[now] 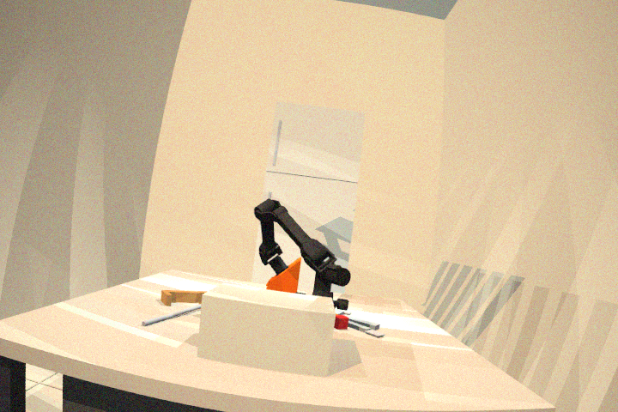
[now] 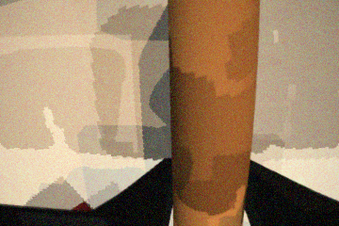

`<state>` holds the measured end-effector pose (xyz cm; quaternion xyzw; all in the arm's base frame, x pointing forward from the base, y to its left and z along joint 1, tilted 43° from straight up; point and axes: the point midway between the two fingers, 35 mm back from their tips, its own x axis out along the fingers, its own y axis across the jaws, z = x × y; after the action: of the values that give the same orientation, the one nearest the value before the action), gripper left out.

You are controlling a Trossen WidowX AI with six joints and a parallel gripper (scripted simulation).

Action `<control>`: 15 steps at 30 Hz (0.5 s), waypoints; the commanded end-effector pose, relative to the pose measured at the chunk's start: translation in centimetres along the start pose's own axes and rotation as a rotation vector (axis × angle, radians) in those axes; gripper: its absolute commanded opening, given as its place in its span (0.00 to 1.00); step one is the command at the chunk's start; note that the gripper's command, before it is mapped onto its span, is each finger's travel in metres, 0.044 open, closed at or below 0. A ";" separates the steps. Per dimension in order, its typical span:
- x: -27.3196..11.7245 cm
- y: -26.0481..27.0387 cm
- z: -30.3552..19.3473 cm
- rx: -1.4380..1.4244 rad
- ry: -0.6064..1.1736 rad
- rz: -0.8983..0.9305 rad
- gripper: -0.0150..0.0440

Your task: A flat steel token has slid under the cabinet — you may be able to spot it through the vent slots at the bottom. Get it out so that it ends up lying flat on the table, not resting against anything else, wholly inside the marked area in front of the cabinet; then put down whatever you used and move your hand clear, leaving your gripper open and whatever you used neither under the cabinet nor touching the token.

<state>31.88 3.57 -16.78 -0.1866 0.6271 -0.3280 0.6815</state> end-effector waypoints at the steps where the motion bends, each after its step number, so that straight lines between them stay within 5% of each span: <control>1: 0.0 0.0 0.6 -0.001 0.002 0.002 0.25; 15: 0.0 0.0 2.3 0.000 0.001 0.001 0.25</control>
<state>33.68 3.31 -16.52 -0.1864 0.6268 -0.3283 0.6816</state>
